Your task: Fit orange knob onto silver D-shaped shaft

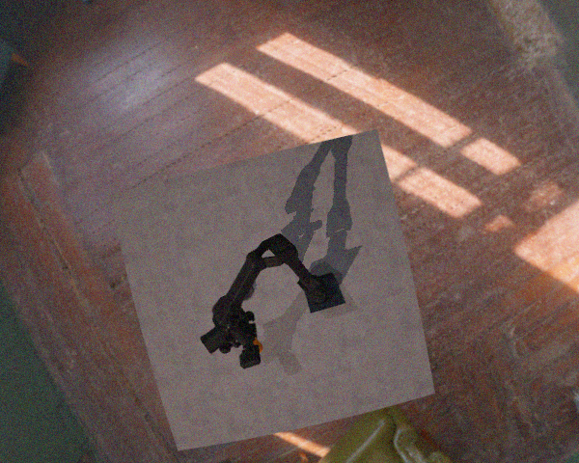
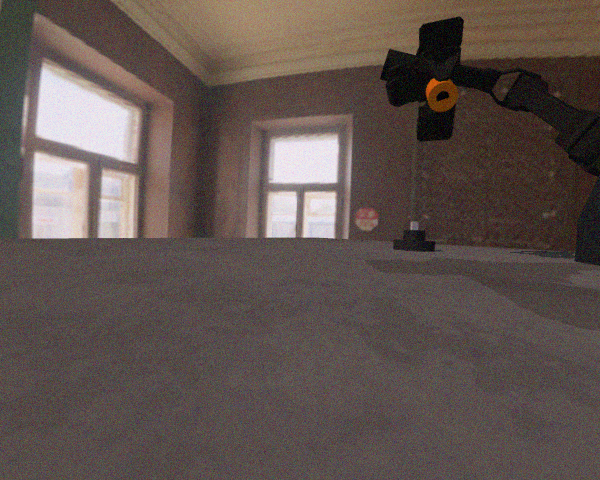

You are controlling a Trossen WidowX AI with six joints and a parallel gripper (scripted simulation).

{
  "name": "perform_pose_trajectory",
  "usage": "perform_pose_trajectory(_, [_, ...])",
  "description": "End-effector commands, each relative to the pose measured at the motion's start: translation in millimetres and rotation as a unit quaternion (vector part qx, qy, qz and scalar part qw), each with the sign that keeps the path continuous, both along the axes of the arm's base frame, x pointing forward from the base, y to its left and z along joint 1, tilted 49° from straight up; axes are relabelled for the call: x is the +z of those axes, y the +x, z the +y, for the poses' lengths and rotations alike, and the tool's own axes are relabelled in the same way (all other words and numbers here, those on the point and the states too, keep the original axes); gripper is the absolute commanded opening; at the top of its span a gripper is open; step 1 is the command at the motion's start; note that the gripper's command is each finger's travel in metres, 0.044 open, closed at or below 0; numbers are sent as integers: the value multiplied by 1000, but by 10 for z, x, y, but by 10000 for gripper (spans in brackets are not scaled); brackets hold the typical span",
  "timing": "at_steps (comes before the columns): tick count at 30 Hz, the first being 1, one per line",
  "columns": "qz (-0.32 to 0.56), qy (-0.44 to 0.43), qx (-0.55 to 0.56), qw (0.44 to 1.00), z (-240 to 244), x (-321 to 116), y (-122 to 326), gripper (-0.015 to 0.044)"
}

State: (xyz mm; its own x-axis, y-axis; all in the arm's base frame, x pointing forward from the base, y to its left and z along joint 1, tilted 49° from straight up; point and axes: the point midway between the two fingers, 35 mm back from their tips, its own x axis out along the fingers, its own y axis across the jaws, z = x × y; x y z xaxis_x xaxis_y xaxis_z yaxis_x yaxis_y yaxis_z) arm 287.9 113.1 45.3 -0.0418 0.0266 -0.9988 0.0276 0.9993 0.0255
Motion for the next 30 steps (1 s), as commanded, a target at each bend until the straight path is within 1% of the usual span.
perform_pose_trajectory(1, [0, 0, 0, 1000, 4, 2, -1, 0])
perform_pose_trajectory(20, [-2, 8, 2, 1000, 40, -2, 8, 0])
perform_pose_trajectory(23, [-1, -9, 3, 1000, 26, -32, 7, 0])
perform_pose_trajectory(30, [0, -88, 6, 996, -51, -167, -1, 0])
